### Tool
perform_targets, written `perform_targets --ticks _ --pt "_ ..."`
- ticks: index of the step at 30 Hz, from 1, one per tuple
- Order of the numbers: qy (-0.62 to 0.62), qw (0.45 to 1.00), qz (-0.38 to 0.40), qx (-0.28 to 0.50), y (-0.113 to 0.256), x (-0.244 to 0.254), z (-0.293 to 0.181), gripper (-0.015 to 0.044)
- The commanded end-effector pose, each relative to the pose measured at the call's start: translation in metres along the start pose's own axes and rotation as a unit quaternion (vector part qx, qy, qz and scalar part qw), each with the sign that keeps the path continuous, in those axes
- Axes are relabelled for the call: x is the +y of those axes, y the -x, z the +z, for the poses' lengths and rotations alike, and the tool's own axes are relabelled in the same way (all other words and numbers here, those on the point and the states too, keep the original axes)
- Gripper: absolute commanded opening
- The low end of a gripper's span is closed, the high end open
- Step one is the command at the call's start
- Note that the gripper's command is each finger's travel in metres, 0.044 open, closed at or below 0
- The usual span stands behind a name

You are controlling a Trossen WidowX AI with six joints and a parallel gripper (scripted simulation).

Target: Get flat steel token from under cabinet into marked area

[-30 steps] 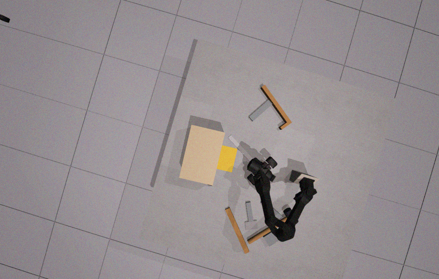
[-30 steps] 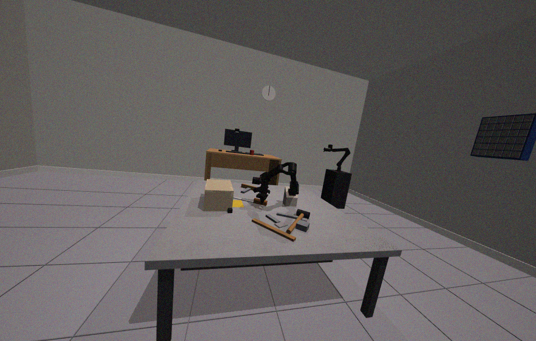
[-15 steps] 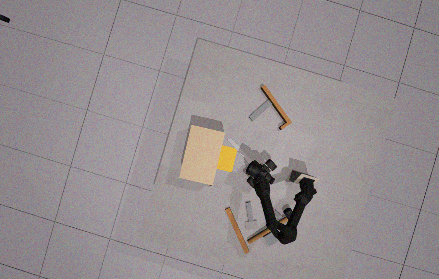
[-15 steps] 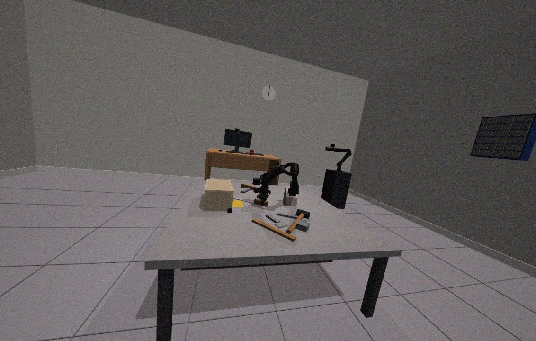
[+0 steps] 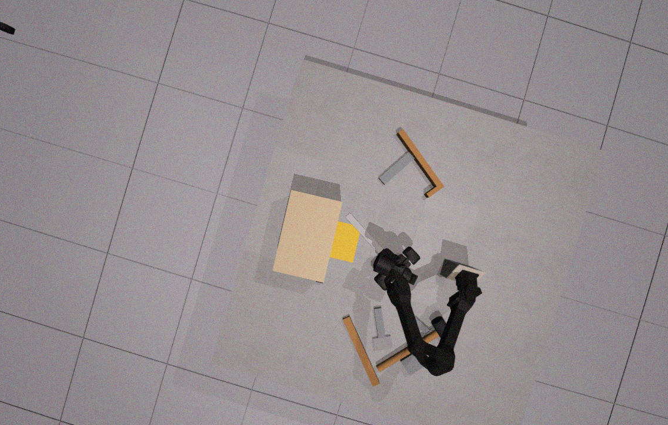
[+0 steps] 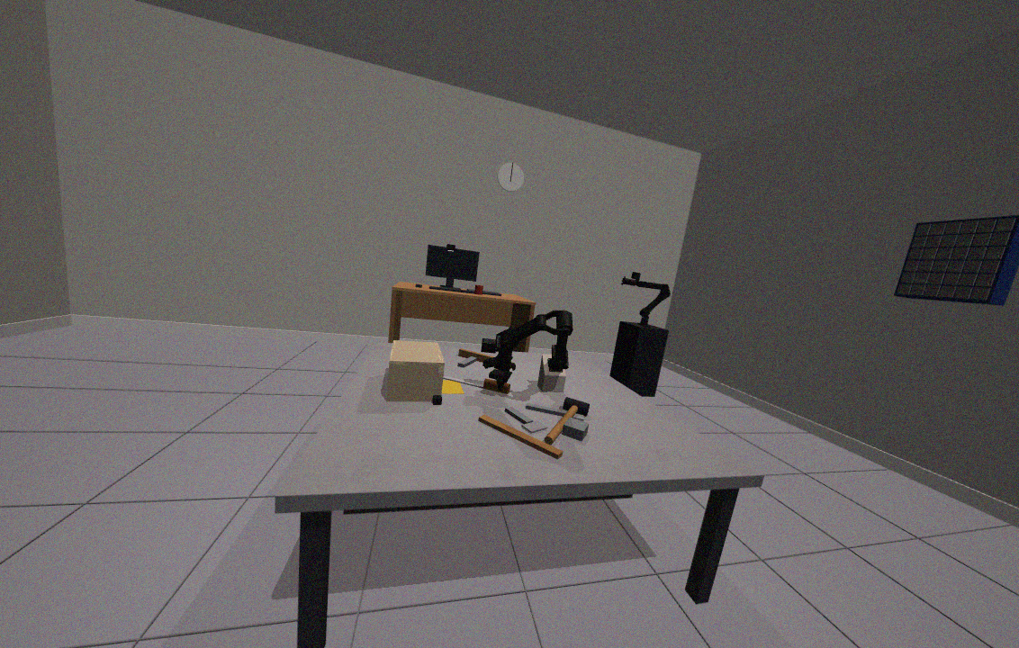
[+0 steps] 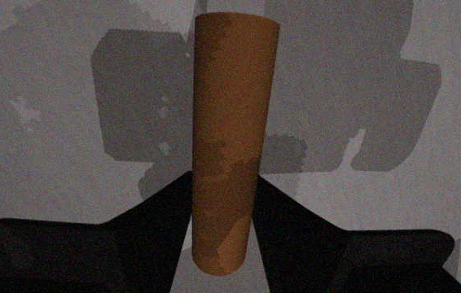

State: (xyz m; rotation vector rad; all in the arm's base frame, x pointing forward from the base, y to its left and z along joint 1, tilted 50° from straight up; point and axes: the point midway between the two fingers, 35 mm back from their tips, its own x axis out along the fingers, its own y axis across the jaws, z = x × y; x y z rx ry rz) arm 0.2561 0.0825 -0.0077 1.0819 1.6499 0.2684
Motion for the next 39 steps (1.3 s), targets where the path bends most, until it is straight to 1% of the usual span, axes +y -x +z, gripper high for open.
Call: perform_targets --ticks 1,39 --pt "0.003 1.000 0.004 -0.003 0.002 0.006 -0.003 0.0000" --pt "0.003 1.000 0.004 -0.003 0.002 0.042 -0.028 0.0000"
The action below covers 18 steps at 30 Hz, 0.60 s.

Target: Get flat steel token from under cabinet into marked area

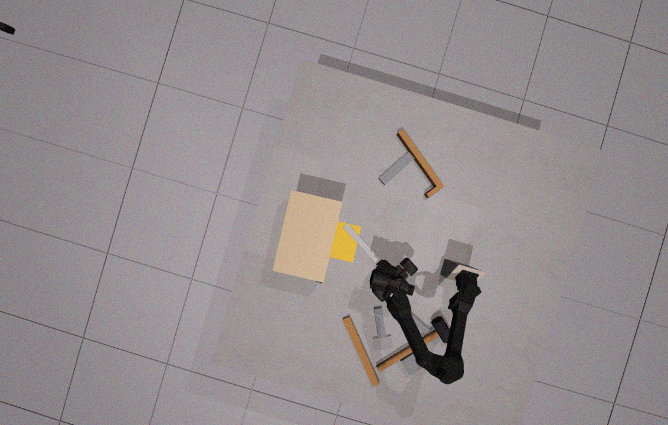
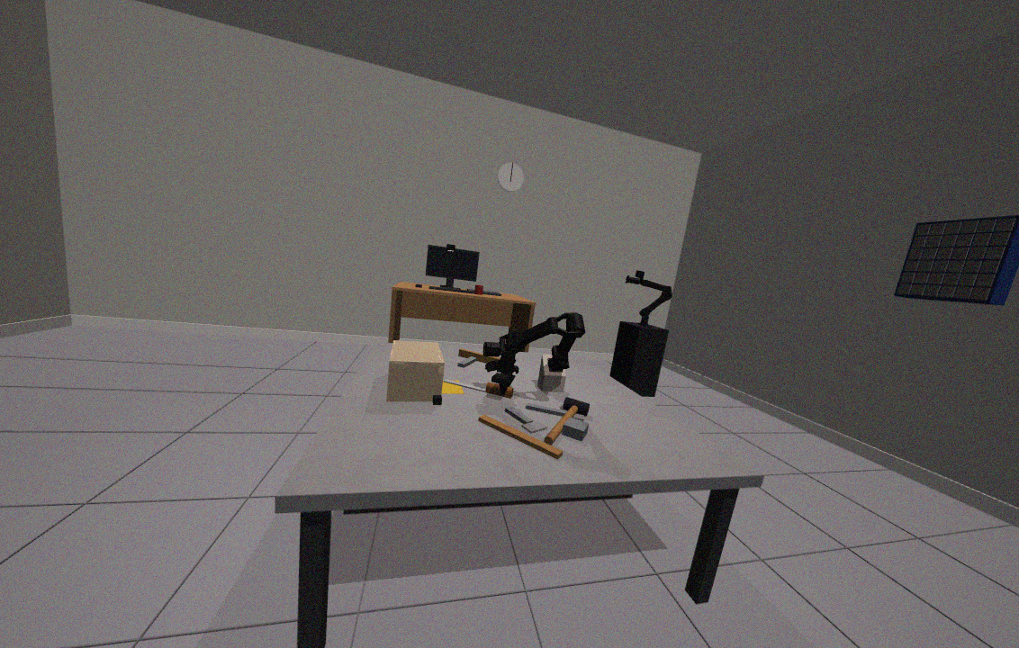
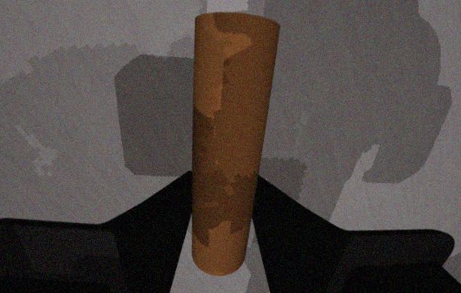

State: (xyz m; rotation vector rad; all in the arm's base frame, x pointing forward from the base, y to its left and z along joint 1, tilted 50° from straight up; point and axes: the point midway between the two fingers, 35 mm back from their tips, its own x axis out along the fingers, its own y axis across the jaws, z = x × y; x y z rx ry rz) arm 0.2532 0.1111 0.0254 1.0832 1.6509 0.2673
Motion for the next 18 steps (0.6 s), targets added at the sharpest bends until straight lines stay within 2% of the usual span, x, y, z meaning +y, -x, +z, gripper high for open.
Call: perform_targets --ticks 1,18 --pt "0.004 1.000 0.004 -0.003 0.002 0.007 -0.004 0.0000" --pt "0.004 1.000 0.005 -0.003 0.002 0.025 -0.016 0.0000"
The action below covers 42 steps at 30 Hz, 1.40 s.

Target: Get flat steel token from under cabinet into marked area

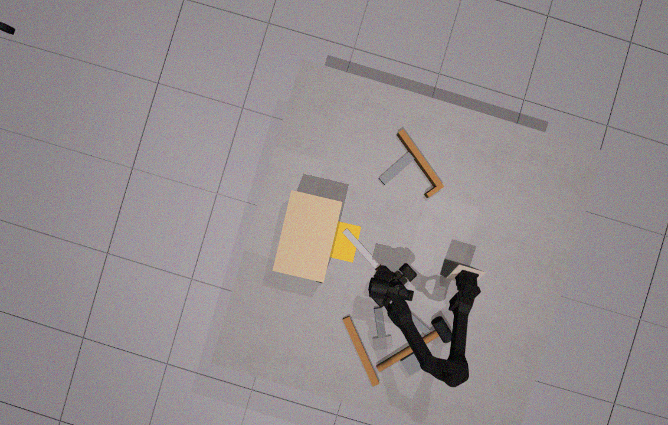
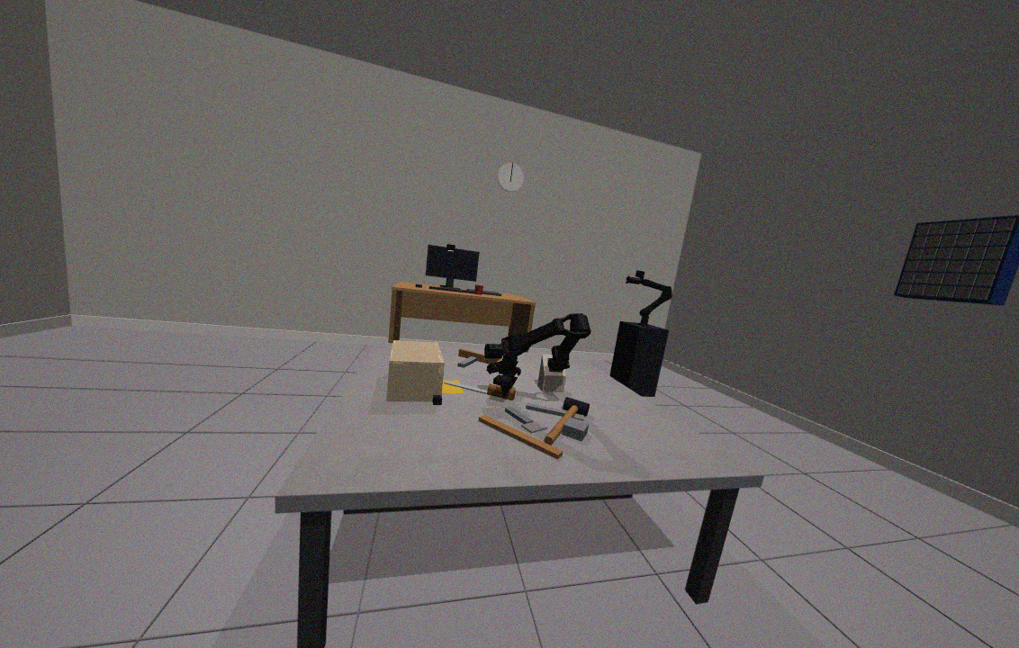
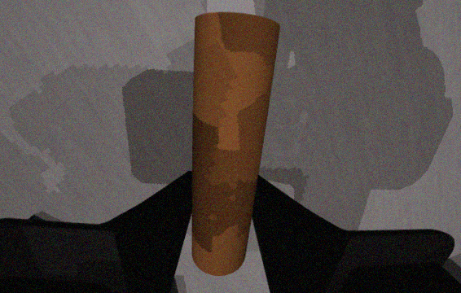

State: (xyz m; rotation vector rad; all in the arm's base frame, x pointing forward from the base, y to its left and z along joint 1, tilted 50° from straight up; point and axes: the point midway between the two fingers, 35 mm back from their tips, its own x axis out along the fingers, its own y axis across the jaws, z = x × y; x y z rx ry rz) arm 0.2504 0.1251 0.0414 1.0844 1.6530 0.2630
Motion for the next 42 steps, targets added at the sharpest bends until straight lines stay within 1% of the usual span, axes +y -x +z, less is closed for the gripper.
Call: perform_targets --ticks 1,42 --pt "0.006 1.000 0.006 -0.003 0.003 0.009 -0.004 0.0000" --pt "0.006 1.000 0.007 -0.002 0.003 0.049 -0.039 0.0000"
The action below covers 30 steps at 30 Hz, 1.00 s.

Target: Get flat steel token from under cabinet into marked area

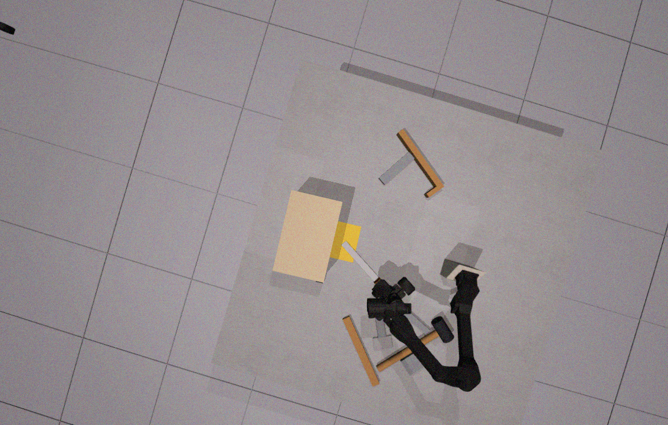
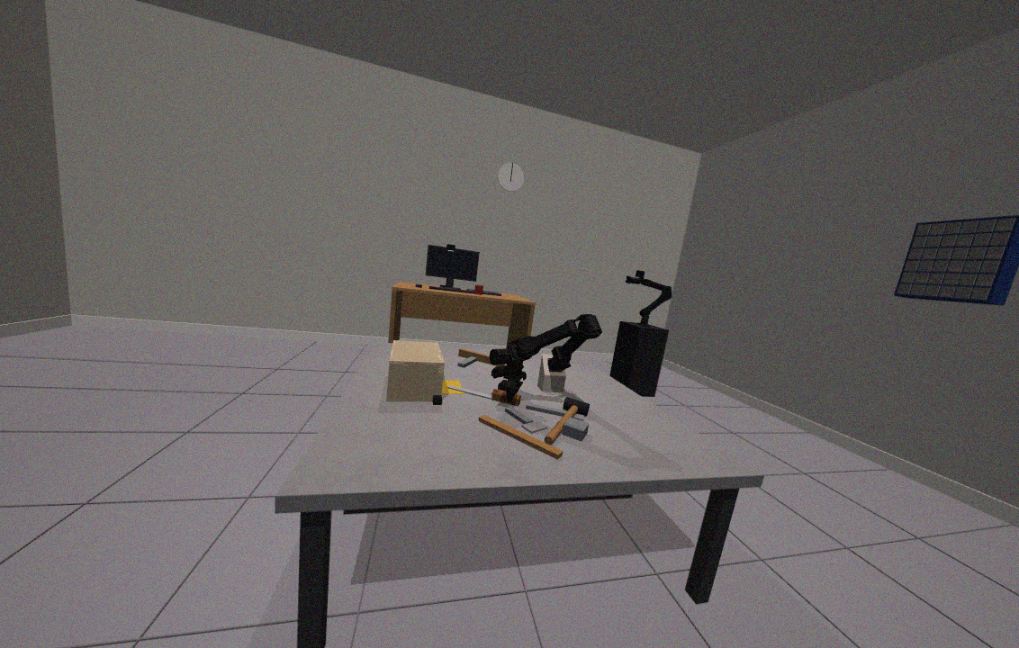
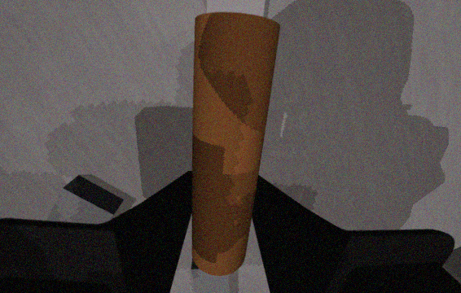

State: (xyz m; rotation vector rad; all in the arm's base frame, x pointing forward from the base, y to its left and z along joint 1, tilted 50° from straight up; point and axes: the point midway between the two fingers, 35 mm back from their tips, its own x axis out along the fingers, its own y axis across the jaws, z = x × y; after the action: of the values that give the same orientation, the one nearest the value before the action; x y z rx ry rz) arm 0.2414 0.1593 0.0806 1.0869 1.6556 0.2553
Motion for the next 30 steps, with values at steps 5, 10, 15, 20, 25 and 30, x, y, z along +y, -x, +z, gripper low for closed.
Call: perform_targets --ticks 5,10,15,20,25,30 --pt "0.010 1.000 0.008 -0.002 0.003 0.010 -0.006 0.0000" --pt "0.010 1.000 0.008 -0.002 0.003 0.013 -0.008 0.0000" --pt "0.010 1.000 0.009 -0.002 0.003 0.018 -0.011 0.0000" --pt "0.010 1.000 0.009 -0.001 0.004 0.024 -0.016 0.0000" --pt "0.010 1.000 0.009 -0.001 0.004 0.031 -0.019 0.0000" --pt "0.010 1.000 0.009 -0.001 0.004 0.037 -0.023 0.0000"
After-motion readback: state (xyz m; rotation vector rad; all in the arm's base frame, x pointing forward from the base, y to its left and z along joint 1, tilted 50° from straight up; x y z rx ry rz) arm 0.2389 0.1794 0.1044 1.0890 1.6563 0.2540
